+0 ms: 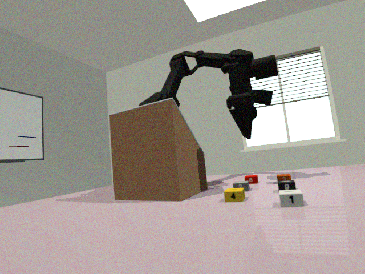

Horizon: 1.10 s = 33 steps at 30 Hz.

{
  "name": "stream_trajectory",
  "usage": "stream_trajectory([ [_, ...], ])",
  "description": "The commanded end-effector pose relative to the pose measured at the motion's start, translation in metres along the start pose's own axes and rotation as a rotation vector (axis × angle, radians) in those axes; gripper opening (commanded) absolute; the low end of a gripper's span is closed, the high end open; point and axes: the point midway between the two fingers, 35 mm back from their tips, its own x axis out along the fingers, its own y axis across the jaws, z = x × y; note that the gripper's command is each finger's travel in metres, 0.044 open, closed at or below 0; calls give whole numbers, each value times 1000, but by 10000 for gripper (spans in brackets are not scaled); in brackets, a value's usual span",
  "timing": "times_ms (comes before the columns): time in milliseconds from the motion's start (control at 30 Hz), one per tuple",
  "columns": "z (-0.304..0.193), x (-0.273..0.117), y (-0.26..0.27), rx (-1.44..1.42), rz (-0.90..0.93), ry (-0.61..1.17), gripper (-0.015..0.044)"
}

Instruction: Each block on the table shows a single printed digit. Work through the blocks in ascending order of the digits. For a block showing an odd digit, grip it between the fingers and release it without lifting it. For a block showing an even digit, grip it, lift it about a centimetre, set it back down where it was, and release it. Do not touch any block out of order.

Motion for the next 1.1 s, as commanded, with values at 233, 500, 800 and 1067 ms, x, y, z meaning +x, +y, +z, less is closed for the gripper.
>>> stream_trajectory([
  [233, -2, -2, 24, 14, 12, 0, 400],
  [500, -2, -2, 24, 14, 12, 0, 400],
  [800, 25, -3, 17, 13, 11, -1, 400],
  [1067, 73, -2, -3, 12, 11, -3, 400],
])
